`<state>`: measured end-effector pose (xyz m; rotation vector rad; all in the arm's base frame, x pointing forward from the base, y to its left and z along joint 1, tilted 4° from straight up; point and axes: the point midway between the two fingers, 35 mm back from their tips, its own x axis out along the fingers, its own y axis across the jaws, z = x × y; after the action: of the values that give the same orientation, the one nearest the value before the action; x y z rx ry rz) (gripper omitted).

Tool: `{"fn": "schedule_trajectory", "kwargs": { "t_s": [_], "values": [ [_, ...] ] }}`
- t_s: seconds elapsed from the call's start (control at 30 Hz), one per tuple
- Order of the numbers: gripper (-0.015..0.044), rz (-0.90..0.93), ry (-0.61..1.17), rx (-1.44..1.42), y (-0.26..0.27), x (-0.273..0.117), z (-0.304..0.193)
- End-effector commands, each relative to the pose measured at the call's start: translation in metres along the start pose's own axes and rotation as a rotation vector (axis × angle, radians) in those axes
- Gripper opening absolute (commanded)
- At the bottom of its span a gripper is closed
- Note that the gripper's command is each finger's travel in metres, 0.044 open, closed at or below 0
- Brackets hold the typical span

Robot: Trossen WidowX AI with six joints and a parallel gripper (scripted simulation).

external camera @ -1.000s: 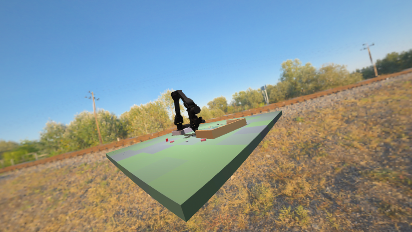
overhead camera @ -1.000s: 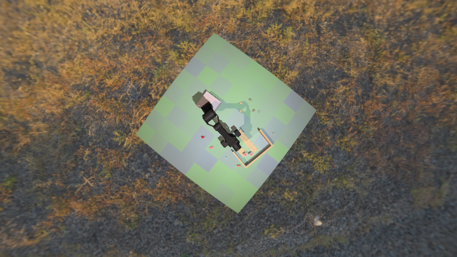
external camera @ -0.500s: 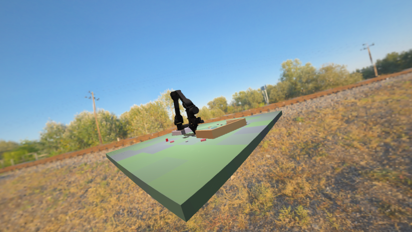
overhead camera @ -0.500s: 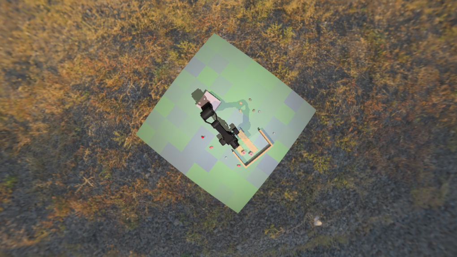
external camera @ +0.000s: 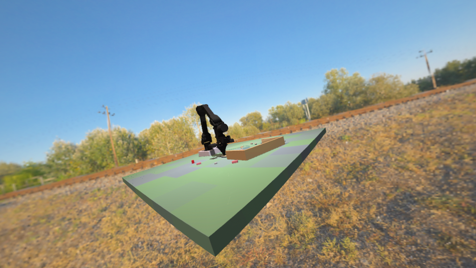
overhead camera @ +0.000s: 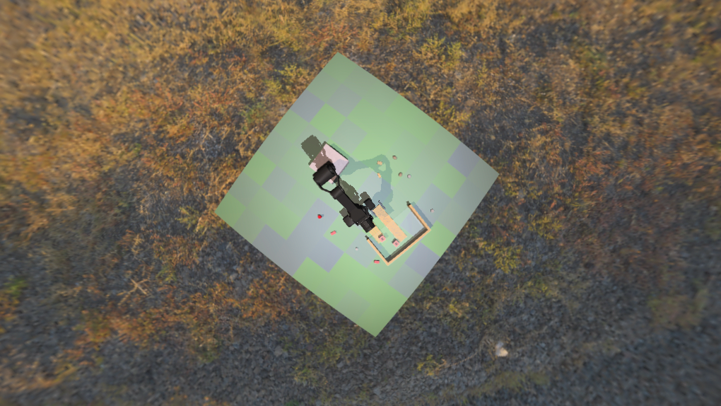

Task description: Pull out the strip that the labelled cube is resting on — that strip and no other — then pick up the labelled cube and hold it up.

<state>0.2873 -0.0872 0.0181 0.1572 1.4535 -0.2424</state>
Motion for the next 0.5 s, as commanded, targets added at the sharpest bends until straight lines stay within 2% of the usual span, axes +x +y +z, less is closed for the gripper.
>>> {"fn": "schedule_trajectory", "kwargs": {
  "t_s": [0.0, 0.47],
  "values": [
    [0.0000, 0.003, 0.026, -0.004, 0.001, 0.005, -0.014],
    [0.0000, 0.003, 0.028, -0.004, 0.000, 0.005, -0.036]
  ]
}}
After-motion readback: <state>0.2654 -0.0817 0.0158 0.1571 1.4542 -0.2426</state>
